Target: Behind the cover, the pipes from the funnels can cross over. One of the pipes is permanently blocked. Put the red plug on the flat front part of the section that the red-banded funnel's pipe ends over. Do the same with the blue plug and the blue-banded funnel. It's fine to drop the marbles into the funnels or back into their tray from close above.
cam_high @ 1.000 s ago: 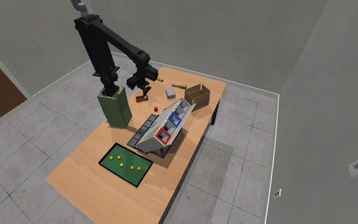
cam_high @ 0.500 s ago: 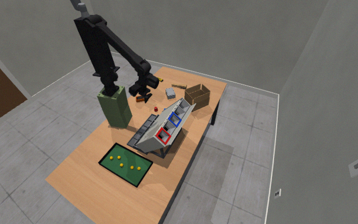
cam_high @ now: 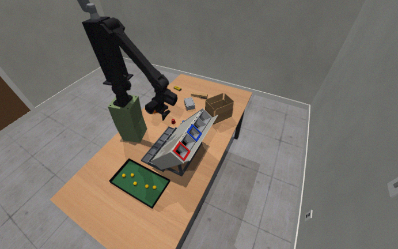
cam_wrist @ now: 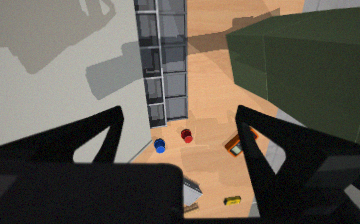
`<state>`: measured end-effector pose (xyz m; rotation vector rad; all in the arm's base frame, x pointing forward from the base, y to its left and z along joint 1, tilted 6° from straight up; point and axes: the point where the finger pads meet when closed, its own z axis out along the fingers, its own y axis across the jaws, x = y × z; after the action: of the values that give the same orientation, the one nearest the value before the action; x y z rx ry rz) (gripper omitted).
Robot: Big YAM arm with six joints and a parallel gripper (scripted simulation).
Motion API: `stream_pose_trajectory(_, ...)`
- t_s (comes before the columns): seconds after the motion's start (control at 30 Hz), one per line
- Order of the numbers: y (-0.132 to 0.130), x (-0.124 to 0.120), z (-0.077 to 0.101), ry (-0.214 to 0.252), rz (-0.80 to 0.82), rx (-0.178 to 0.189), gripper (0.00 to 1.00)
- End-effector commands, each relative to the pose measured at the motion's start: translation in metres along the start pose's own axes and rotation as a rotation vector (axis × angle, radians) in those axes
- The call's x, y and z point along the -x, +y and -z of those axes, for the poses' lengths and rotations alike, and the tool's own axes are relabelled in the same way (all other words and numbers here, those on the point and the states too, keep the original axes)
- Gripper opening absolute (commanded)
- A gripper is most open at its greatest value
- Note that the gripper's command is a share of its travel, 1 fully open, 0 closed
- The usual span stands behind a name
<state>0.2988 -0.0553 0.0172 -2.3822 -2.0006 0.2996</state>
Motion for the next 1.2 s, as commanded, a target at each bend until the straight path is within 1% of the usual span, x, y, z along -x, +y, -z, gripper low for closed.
stream_pose_trajectory(0.0,0.005,-0.007,-0.014,-0.001,0.001,0.000,1.00)
stream_pose_trajectory(0.03,0.006,-0.008,-0.018,-0.001,0.001,0.000,1.00)
stream_pose_trajectory(0.1,0.006,-0.008,-0.018,-0.001,0.001,0.000,1.00)
stream_pose_trajectory(0.6,0.013,-0.016,-0.051,0.000,-0.004,0.007,1.00)
stream_pose_trajectory(0.67,0.013,-0.016,-0.051,0.000,-0.004,0.007,1.00)
stream_pose_trajectory(1.17,0.014,-0.010,-0.040,-0.020,0.482,0.115,1.00)
